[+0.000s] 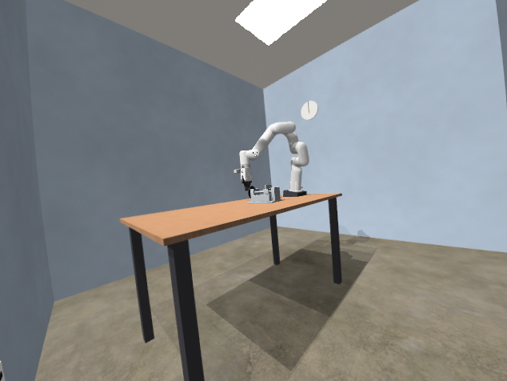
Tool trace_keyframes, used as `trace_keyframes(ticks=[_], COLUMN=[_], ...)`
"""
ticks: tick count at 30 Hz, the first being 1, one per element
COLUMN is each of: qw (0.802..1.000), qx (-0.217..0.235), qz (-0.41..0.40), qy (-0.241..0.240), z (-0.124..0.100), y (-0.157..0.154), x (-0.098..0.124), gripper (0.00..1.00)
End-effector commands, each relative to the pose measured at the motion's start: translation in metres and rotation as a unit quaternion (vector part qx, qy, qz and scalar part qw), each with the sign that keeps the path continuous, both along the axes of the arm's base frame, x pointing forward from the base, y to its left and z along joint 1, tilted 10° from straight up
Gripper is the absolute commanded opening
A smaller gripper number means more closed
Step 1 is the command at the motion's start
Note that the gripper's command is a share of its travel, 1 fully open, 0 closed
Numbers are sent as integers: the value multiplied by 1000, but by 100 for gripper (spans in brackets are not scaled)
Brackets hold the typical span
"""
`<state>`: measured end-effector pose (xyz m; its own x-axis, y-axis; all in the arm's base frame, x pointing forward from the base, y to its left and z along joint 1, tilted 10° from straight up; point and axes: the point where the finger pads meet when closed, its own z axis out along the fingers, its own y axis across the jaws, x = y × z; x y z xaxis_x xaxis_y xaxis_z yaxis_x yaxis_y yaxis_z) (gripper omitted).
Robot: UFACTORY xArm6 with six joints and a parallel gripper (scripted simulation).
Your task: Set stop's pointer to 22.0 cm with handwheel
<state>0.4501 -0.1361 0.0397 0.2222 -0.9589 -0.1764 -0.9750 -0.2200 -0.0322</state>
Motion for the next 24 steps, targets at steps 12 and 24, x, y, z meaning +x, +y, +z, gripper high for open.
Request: trace_keyframes(ticks=[12, 24], qw=[1000, 1000], qx=[-1, -1], qz=[0, 0], qy=[-3, -3], z=[-1, -12], y=[-4, -5], x=[-13, -26], gripper=[6, 6])
